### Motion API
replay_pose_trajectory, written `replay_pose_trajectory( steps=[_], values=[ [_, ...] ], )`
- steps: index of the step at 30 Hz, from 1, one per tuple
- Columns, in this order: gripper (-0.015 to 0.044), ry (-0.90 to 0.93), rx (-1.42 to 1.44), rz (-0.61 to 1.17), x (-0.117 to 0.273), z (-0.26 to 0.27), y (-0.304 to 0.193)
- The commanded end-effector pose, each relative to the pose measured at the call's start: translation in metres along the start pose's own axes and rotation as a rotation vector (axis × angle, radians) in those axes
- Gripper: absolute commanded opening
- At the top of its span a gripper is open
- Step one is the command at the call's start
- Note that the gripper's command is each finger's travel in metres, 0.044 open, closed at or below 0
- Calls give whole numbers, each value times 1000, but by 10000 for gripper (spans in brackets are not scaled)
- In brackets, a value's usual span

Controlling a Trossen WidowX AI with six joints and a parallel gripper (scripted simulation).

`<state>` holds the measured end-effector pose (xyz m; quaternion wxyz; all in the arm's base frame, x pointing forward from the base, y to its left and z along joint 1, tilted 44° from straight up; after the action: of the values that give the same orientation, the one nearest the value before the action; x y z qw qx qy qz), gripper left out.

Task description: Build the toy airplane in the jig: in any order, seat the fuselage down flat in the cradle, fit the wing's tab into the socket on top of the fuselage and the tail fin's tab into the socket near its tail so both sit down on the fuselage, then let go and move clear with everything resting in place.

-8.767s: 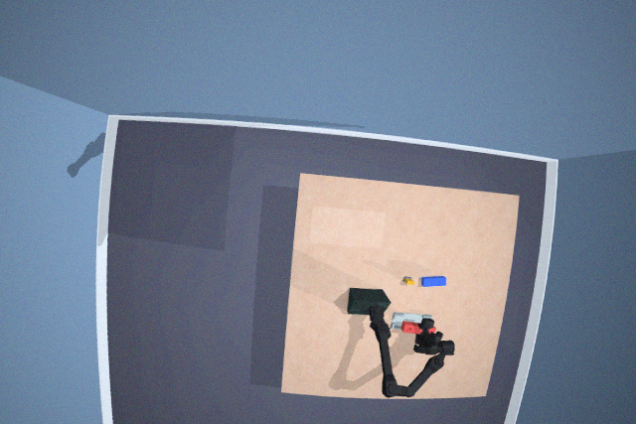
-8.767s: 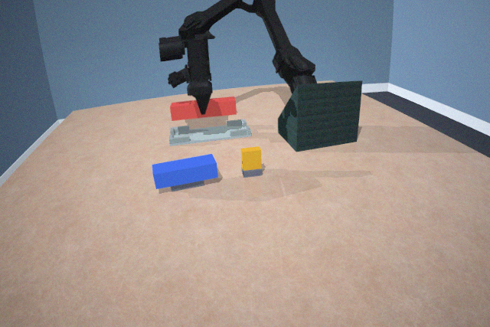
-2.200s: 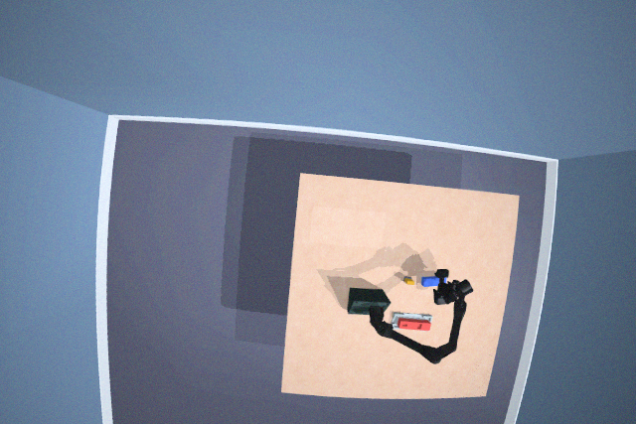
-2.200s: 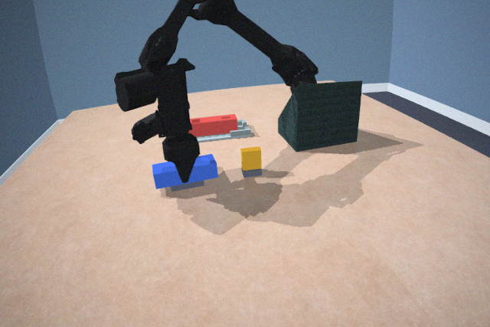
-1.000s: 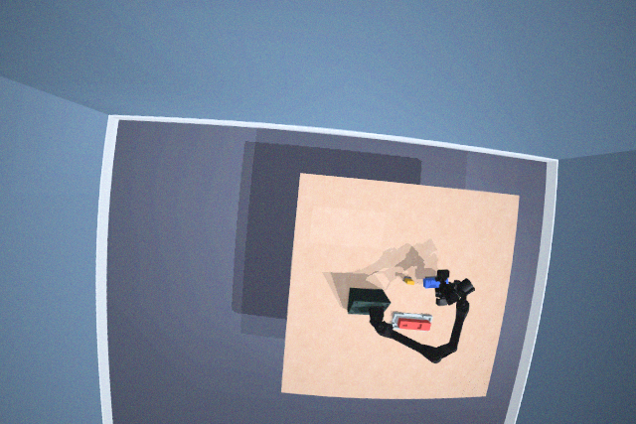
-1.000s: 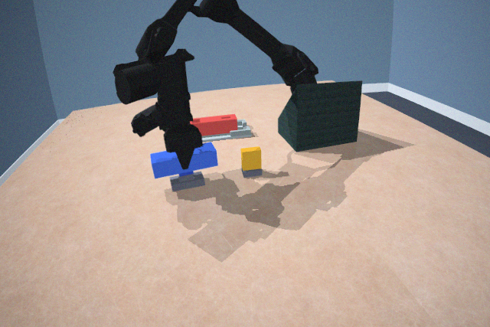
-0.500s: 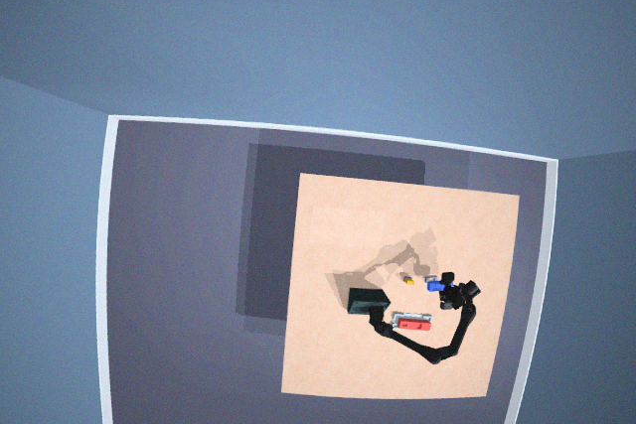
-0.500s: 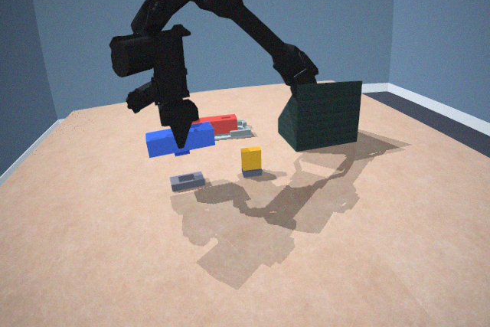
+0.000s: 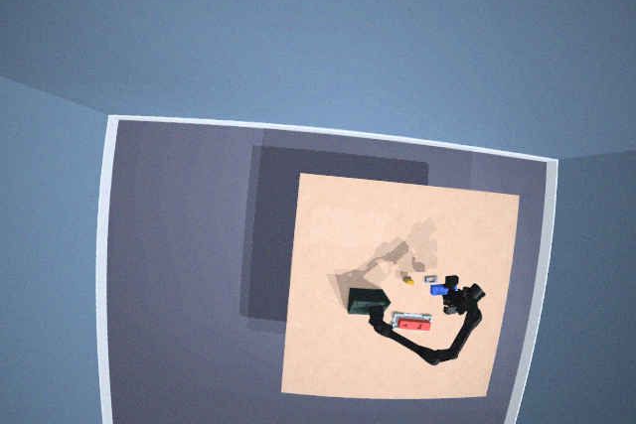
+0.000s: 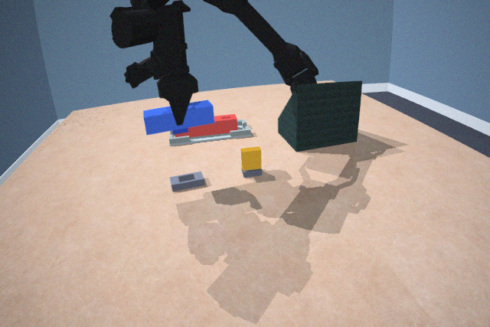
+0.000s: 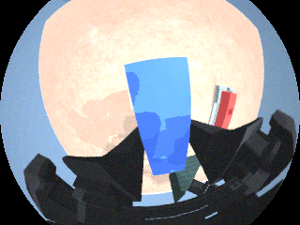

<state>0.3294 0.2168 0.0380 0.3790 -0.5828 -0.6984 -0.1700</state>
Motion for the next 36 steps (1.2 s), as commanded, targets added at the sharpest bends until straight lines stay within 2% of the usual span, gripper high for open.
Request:
replay_pose_trajectory(
  steps=[1,36],
  values=[
    [0,10,-14,-9,8,-2,0],
    [0,27,518,-30,-5,-109,-26]
  ],
)
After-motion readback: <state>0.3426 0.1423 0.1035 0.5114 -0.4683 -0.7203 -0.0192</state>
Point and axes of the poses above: the point midway between the two fingers, 35 mm back from their tips, its own x axis back along the fingers, its own z axis across the jaws, y = z × x, the point moved 10 cm from there along x, back along the fingers, and after that the axes turned 14 degrees about x, right-handed, at the moved point
